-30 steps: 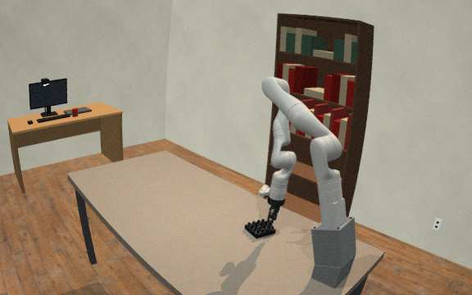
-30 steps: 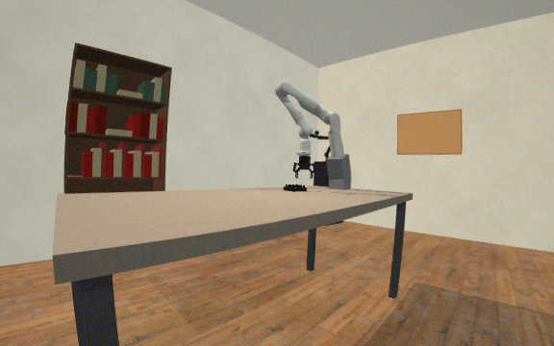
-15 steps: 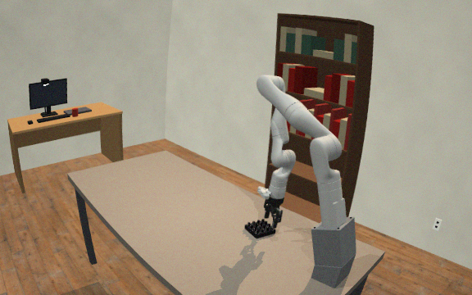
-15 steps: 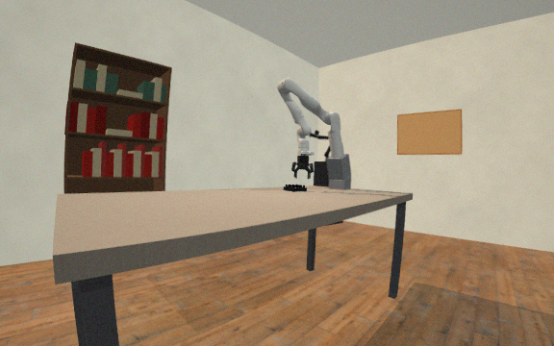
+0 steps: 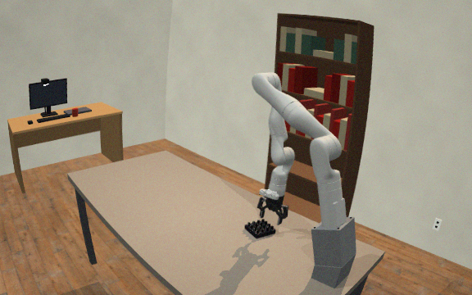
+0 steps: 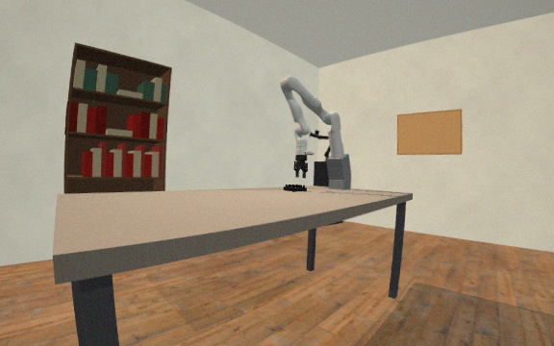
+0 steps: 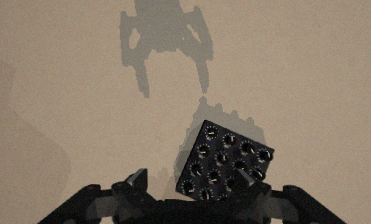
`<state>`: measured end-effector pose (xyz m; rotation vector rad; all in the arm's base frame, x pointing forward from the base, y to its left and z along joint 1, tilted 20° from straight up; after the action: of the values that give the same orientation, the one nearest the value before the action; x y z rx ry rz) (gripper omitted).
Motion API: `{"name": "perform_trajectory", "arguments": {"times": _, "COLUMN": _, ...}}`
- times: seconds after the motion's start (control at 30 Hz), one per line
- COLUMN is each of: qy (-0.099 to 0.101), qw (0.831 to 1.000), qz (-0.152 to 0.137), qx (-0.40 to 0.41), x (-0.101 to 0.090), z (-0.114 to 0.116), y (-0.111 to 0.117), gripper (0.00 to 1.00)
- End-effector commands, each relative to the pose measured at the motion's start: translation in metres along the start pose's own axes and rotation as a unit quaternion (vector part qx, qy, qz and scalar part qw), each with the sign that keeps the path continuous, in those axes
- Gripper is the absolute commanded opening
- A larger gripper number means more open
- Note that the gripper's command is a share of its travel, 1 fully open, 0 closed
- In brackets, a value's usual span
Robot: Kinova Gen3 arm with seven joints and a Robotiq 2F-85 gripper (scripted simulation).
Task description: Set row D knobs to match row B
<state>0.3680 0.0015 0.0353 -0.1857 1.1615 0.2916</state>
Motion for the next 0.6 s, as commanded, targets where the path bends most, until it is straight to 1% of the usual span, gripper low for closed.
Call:
{"name": "perform_trajectory", "arguments": {"times": 0.0, "qy": 0.0, "qw": 0.997, "qz": -0.001, "qx": -0.078, "x": -0.003, "z": 0.006, "y": -0.002, "gripper": 1.0}}
{"name": "perform_trajectory", "arguments": {"times": 0.1, "qy": 0.003, "qw": 0.989, "qz": -0.002, "qx": -0.146, "x": -0.004, "z": 0.006, "y": -0.004, "gripper": 1.0}}
{"name": "perform_trajectory", "arguments": {"times": 0.2, "qy": 0.007, "qw": 0.977, "qz": -0.003, "qx": -0.214, "x": -0.006, "z": 0.007, "y": -0.008, "gripper": 1.0}}
{"name": "perform_trajectory", "arguments": {"times": 0.4, "qy": 0.017, "qw": 0.94, "qz": -0.004, "qx": -0.34, "x": -0.011, "z": 0.007, "y": -0.014, "gripper": 1.0}}
{"name": "perform_trajectory", "arguments": {"times": 0.47, "qy": 0.017, "qw": 0.94, "qz": -0.004, "qx": -0.34, "x": -0.011, "z": 0.007, "y": -0.014, "gripper": 1.0}}
{"name": "perform_trajectory", "arguments": {"times": 0.57, "qy": 0.021, "qw": 0.92, "qz": -0.004, "qx": -0.392, "x": -0.013, "z": 0.008, "y": -0.018, "gripper": 1.0}}
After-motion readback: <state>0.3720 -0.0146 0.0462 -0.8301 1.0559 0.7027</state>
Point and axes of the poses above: the point where the finger pads meet when closed, its own x axis out along the fingers, its own z axis across the jaws, y = z × x, the point moved 7 cm from there along -x, back along the fingers, and after that the axes turned 2 degrees about x, right-handed, at the moved point
